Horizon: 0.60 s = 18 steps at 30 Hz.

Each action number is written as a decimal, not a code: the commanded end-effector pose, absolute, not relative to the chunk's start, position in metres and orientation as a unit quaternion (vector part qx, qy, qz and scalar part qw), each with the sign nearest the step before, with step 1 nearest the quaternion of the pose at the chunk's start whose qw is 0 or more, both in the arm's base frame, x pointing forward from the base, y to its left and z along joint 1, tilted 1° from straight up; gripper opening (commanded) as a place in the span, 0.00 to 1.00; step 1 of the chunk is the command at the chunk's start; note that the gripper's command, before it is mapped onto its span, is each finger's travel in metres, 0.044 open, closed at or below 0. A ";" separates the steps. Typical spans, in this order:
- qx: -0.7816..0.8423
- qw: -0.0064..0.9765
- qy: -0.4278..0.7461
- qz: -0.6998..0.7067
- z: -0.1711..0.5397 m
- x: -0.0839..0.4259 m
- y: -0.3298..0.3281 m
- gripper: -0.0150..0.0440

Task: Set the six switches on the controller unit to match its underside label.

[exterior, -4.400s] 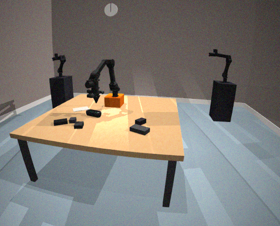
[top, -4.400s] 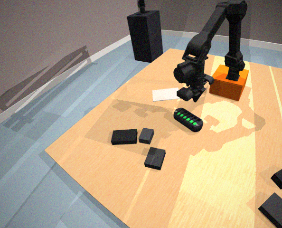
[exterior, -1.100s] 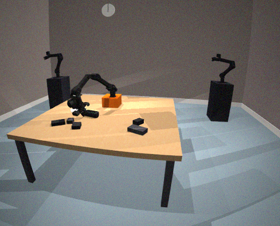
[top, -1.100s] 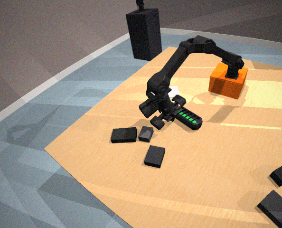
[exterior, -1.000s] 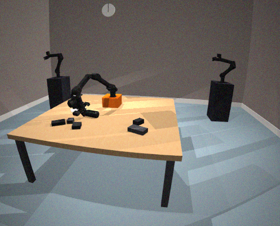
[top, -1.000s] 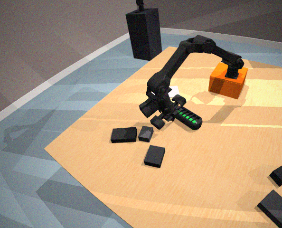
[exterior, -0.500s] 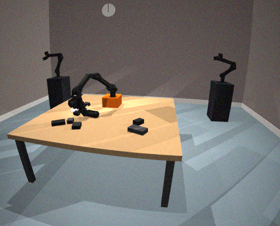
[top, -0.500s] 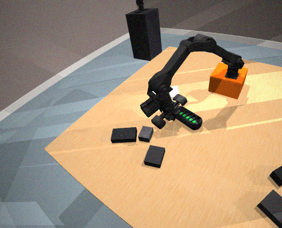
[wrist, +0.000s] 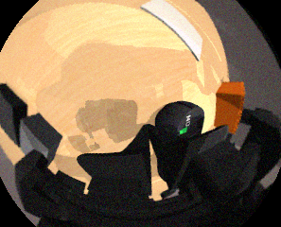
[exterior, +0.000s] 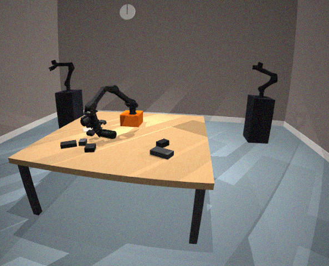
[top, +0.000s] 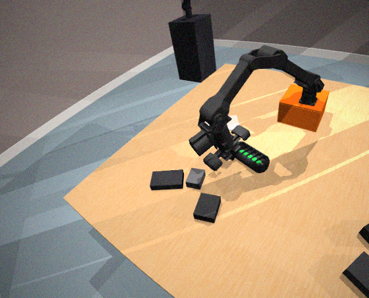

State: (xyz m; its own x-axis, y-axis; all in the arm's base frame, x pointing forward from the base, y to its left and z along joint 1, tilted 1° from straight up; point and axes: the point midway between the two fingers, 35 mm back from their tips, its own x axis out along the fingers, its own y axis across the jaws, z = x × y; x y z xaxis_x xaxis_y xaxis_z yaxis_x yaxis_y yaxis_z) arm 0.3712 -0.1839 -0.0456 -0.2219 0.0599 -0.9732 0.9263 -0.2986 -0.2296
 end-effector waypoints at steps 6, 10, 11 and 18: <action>0.513 0.349 0.481 -0.620 -0.047 0.361 -0.181 0.25; 0.513 0.349 0.481 -0.620 -0.047 0.357 -0.180 0.25; 0.513 0.349 0.481 -0.620 -0.047 0.356 -0.180 0.25; 0.512 0.349 0.481 -0.620 -0.048 0.348 -0.177 0.25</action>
State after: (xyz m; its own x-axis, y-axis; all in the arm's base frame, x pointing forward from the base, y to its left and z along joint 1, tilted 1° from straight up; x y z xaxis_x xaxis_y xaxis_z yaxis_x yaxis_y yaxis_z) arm 0.3557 -0.1802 -0.0456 -0.2194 0.0554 -0.9741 0.9270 -0.2994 -0.2258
